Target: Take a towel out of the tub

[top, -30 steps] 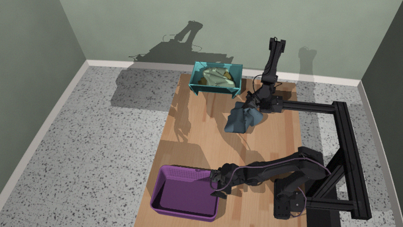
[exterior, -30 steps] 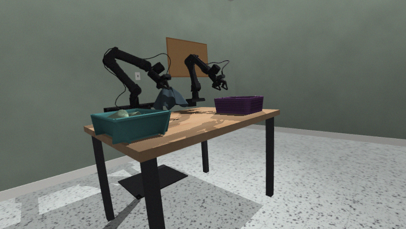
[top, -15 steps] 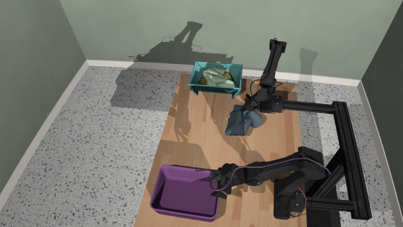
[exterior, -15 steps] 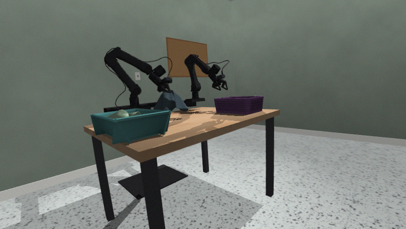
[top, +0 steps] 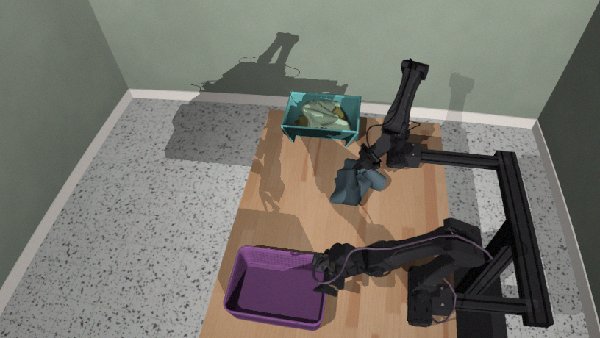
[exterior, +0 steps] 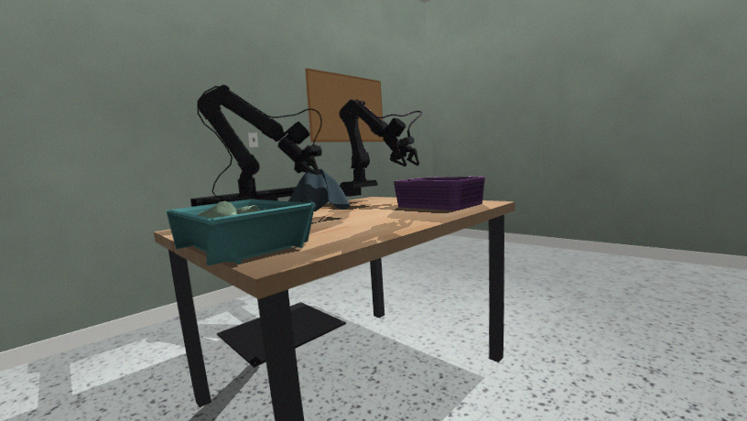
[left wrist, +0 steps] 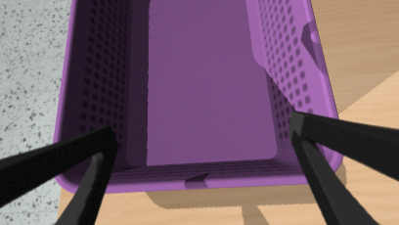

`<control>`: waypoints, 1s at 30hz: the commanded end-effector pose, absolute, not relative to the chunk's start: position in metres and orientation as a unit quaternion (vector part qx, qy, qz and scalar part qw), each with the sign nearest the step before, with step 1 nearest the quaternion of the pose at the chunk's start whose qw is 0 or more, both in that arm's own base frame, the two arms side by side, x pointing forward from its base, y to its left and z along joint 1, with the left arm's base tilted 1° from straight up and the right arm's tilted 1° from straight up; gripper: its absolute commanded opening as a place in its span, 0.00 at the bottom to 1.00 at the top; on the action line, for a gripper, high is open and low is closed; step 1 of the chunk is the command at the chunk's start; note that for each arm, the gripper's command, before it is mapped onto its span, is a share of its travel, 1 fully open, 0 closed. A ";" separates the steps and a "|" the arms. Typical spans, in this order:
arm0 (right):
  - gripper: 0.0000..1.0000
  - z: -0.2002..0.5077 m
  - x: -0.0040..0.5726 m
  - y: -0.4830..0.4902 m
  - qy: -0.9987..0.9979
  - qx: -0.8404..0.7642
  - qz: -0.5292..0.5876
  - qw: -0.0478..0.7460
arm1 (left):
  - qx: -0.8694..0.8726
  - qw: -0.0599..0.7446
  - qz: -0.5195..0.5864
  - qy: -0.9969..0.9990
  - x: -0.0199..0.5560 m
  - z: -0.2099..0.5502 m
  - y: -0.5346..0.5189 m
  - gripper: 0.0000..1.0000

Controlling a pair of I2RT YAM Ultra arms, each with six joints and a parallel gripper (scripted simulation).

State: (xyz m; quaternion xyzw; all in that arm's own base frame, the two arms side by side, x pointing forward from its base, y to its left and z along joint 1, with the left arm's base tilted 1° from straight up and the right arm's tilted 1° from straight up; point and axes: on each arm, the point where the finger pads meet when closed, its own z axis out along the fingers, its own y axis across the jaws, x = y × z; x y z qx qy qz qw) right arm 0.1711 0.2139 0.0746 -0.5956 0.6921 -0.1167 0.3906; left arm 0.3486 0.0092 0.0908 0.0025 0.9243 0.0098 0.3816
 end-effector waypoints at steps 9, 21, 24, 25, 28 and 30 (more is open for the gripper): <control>0.01 0.061 0.191 0.224 0.691 -0.590 -0.112 0.403 | 0.004 0.389 0.009 0.921 0.351 0.096 0.008 1.00; 0.01 0.049 0.204 0.230 0.691 -0.590 -0.111 0.403 | 0.004 0.389 0.009 0.921 0.351 0.096 0.008 1.00; 0.01 0.045 0.209 0.232 0.691 -0.590 -0.111 0.403 | 0.004 0.389 0.009 0.921 0.351 0.096 0.008 1.00; 0.01 0.044 0.210 0.232 0.691 -0.590 -0.111 0.403 | 0.004 0.389 0.009 0.921 0.351 0.096 0.008 1.00; 0.01 0.042 0.213 0.234 0.691 -0.589 -0.111 0.404 | 0.004 0.389 0.009 0.921 0.351 0.096 0.008 1.00; 0.01 0.041 0.215 0.236 0.691 -0.589 -0.110 0.405 | 0.004 0.389 0.009 0.921 0.351 0.096 0.008 1.00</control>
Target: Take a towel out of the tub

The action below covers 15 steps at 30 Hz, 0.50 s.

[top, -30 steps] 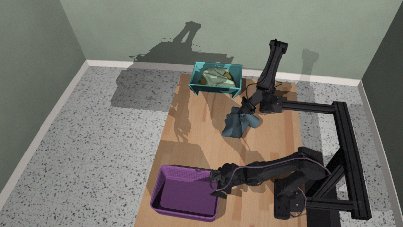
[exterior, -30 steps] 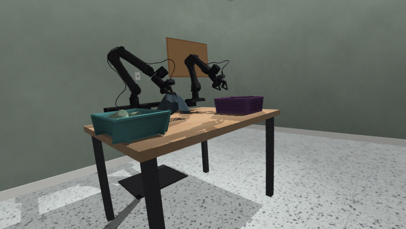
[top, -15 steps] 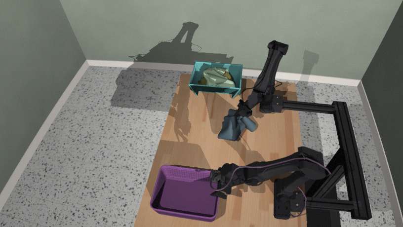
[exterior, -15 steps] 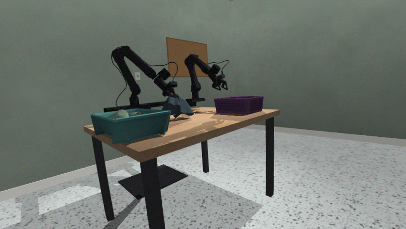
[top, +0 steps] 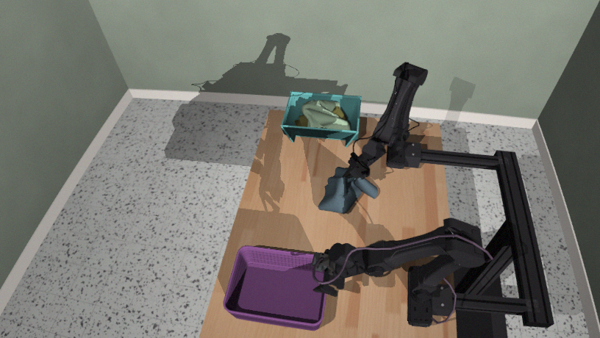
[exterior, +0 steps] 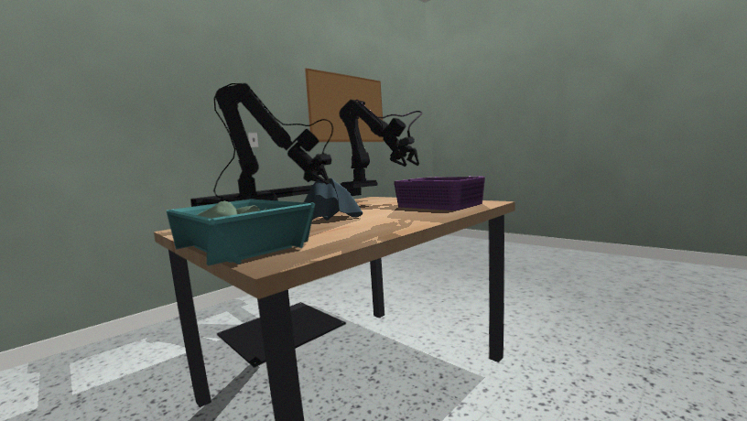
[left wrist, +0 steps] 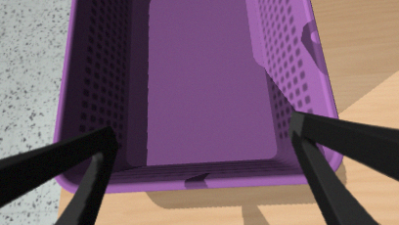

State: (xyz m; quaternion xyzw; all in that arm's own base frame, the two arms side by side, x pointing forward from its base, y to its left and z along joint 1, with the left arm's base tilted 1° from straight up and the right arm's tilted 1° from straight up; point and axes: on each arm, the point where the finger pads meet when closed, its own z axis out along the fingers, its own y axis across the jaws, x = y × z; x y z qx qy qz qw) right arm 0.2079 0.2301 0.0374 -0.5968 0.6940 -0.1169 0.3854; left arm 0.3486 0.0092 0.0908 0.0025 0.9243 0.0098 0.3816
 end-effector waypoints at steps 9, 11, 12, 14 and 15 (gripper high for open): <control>0.01 0.043 0.233 0.253 0.688 -0.581 -0.104 0.422 | 0.004 0.389 0.009 0.921 0.351 0.096 0.008 1.00; 0.01 0.040 0.236 0.254 0.688 -0.581 -0.104 0.422 | 0.004 0.389 0.009 0.921 0.351 0.096 0.008 1.00; 0.01 0.039 0.238 0.255 0.688 -0.581 -0.104 0.422 | 0.004 0.389 0.009 0.921 0.351 0.096 0.008 1.00; 0.01 0.036 0.241 0.256 0.688 -0.581 -0.104 0.422 | 0.004 0.389 0.009 0.921 0.351 0.096 0.008 1.00; 0.01 0.036 0.241 0.256 0.688 -0.581 -0.104 0.422 | 0.004 0.389 0.009 0.921 0.351 0.096 0.008 1.00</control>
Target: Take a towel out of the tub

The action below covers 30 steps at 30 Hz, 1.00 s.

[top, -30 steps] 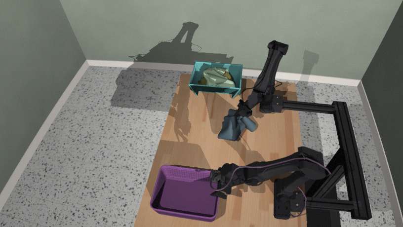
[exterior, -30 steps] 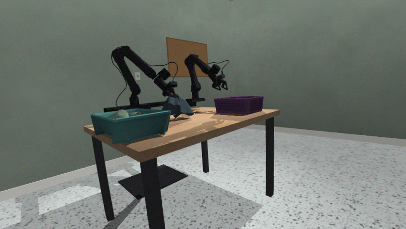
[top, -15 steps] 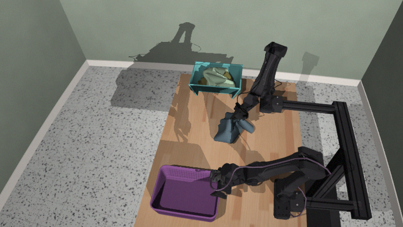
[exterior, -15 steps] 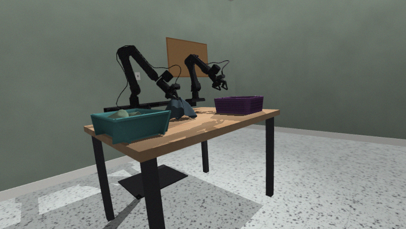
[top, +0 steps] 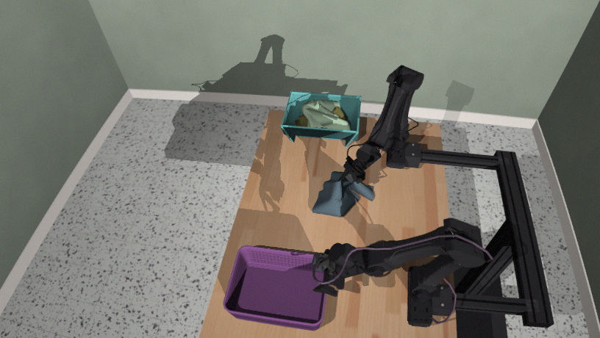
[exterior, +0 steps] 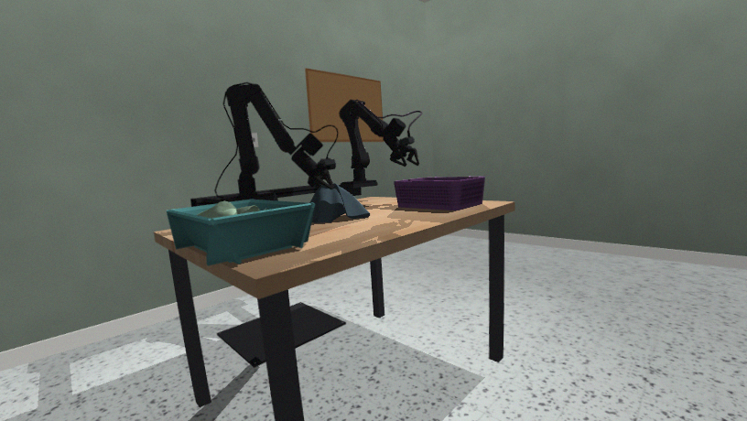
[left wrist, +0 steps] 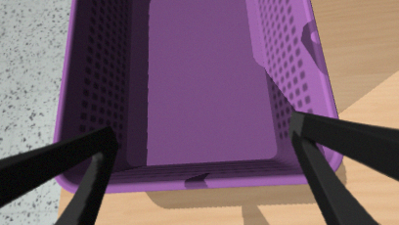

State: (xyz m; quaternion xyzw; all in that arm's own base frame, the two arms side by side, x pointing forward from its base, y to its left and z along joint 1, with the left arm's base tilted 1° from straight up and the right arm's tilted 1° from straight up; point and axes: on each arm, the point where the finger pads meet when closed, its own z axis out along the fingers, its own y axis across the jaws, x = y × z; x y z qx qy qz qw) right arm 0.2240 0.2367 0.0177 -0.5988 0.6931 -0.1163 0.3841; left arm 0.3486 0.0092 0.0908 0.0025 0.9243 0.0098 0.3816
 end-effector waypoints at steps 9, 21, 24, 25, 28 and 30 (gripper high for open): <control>0.01 0.026 0.252 0.261 0.688 -0.581 -0.105 0.422 | 0.004 0.389 0.009 0.921 0.351 0.096 0.008 1.00; 0.01 0.012 0.266 0.267 0.688 -0.581 -0.105 0.423 | 0.004 0.389 0.009 0.921 0.351 0.096 0.008 1.00; 0.01 0.008 0.271 0.269 0.688 -0.581 -0.105 0.423 | 0.004 0.389 0.009 0.921 0.351 0.096 0.008 1.00; 0.01 0.007 0.272 0.270 0.688 -0.581 -0.105 0.423 | 0.004 0.389 0.009 0.921 0.351 0.096 0.008 1.00; 0.01 0.003 0.276 0.272 0.688 -0.581 -0.105 0.423 | 0.004 0.389 0.009 0.921 0.351 0.096 0.008 1.00; 0.01 0.001 0.279 0.273 0.687 -0.581 -0.105 0.423 | 0.004 0.389 0.009 0.921 0.351 0.096 0.008 1.00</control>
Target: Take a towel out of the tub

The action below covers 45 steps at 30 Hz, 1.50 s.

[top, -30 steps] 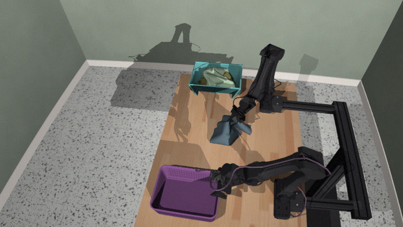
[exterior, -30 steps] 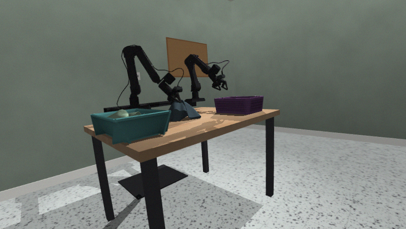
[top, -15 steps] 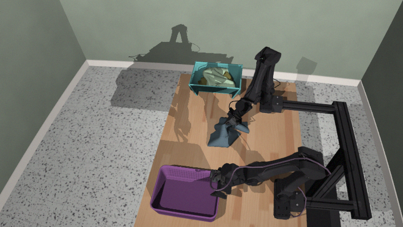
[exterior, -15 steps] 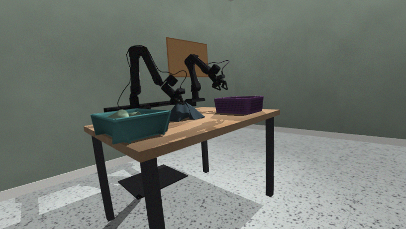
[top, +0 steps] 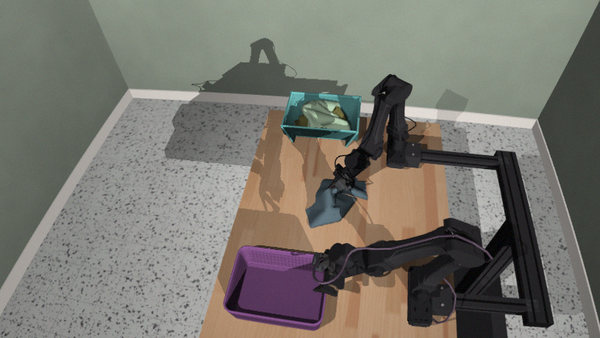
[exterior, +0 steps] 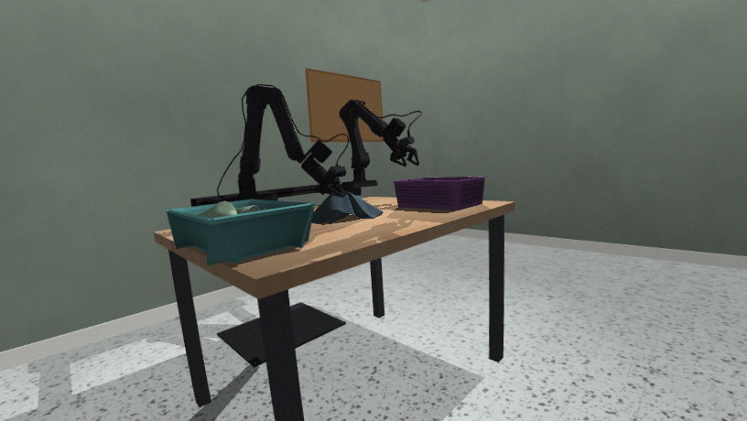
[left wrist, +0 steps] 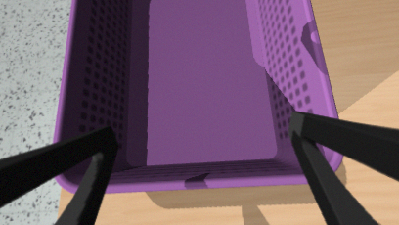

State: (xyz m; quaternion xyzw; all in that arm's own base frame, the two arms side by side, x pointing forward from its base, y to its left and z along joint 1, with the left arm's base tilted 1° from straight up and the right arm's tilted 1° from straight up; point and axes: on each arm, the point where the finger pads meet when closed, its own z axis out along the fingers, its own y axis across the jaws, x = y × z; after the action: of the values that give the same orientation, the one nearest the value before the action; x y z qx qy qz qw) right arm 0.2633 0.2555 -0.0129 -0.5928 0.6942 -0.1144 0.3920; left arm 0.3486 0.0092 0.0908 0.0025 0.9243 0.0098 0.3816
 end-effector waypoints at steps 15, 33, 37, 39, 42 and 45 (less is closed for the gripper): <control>0.01 -0.016 0.297 0.281 0.687 -0.581 -0.106 0.423 | 0.004 0.389 0.009 0.921 0.351 0.096 0.008 1.00; 0.01 -0.037 0.320 0.291 0.687 -0.581 -0.106 0.424 | 0.004 0.389 0.009 0.921 0.351 0.096 0.008 1.00; 0.01 -0.040 0.322 0.292 0.688 -0.581 -0.106 0.422 | 0.004 0.389 0.009 0.921 0.351 0.096 0.008 1.00; 0.01 -0.040 0.322 0.292 0.688 -0.581 -0.106 0.422 | 0.004 0.389 0.009 0.921 0.351 0.096 0.008 1.00; 0.46 -0.040 0.316 0.289 0.688 -0.583 -0.108 0.418 | 0.004 0.389 0.009 0.921 0.351 0.096 0.008 1.00; 0.46 -0.040 0.316 0.289 0.688 -0.583 -0.108 0.418 | 0.004 0.389 0.009 0.921 0.351 0.096 0.008 1.00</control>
State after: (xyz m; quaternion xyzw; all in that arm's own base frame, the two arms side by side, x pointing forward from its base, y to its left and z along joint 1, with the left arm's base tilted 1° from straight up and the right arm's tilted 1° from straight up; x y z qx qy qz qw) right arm 0.3112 0.2814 -0.0496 -0.5880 0.6917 -0.1106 0.4045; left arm 0.3486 0.0092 0.0908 0.0025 0.9243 0.0098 0.3816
